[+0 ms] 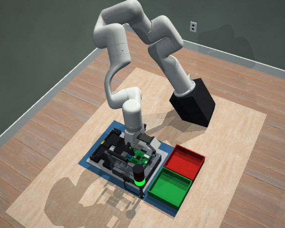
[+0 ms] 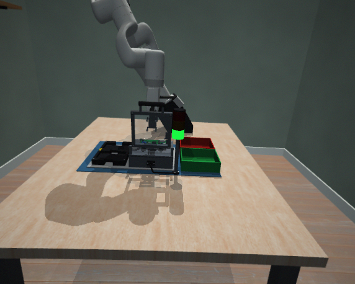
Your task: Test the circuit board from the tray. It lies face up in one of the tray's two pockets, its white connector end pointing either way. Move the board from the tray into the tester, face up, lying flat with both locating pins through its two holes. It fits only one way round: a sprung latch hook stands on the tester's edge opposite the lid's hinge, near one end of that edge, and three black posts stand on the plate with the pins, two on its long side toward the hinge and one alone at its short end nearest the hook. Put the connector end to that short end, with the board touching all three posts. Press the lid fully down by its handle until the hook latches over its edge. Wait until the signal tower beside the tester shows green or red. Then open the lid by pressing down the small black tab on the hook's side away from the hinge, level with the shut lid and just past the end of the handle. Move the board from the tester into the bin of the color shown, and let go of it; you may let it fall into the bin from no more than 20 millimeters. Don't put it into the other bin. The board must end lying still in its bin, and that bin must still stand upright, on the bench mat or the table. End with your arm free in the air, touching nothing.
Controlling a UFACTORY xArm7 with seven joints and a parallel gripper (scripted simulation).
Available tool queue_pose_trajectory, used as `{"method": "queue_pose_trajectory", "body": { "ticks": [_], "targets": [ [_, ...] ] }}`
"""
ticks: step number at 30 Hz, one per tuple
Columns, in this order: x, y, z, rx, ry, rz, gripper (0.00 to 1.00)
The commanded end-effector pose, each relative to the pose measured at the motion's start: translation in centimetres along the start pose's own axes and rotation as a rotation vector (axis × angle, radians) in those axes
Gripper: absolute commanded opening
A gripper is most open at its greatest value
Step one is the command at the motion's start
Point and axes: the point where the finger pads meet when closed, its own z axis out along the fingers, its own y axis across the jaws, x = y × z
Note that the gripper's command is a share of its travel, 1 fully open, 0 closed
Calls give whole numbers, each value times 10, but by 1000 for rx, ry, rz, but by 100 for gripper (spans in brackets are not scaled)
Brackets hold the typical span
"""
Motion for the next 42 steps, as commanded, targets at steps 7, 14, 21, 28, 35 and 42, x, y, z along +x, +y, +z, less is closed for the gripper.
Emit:
{"method": "queue_pose_trajectory", "body": {
  "ticks": [7,14,21,28,35,42],
  "targets": [
    [2,4,26,-8,2,0,100],
    [2,4,28,-8,2,0,100],
    [2,4,28,-8,2,0,100],
    [2,5,38,-8,2,0,100],
    [2,5,55,-8,2,0,100],
    [3,6,75,-8,2,0,100]
  ]
}}
